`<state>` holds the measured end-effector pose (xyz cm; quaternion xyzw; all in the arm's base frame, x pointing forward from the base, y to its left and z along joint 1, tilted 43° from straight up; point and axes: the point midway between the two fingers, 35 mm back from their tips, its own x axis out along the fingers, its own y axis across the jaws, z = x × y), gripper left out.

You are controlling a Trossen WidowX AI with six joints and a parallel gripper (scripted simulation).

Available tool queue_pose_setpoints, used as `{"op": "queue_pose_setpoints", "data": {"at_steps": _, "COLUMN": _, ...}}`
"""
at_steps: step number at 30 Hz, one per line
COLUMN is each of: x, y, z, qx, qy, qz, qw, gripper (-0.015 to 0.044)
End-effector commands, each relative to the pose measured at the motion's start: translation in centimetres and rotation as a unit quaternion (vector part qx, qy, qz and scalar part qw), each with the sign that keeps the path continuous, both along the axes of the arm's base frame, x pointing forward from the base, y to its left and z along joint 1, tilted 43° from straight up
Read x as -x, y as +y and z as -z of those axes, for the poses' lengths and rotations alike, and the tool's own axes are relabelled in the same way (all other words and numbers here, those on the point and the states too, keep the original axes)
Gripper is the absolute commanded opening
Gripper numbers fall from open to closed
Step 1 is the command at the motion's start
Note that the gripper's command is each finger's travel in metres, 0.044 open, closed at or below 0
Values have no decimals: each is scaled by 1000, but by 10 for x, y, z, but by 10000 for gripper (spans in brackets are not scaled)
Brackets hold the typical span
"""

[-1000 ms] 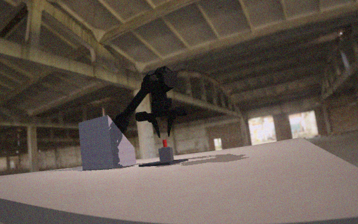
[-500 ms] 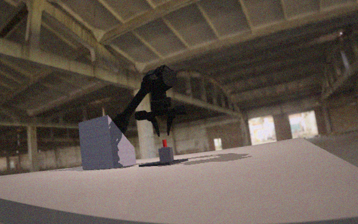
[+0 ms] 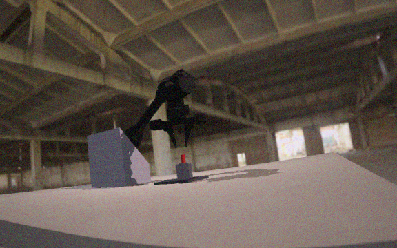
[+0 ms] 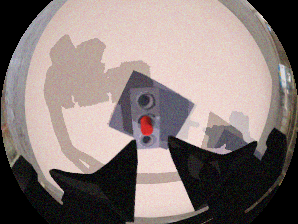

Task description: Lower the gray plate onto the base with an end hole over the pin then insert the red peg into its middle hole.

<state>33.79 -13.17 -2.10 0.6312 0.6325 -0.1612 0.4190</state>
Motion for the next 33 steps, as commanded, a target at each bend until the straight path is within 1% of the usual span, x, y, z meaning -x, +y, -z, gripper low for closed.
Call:
{"op": "queue_pose_setpoints", "data": {"at_steps": 1, "x": 0, "y": -2, "z": -3, "qx": 2, "qy": -2, "qz": -3, "qw": 1000, "gripper": 150}}
{"op": "queue_pose_setpoints", "data": {"at_steps": 33, "x": 6, "y": -14, "z": -20, "qx": 2, "qy": -1, "qz": -3, "qw": 1000, "gripper": 150}}
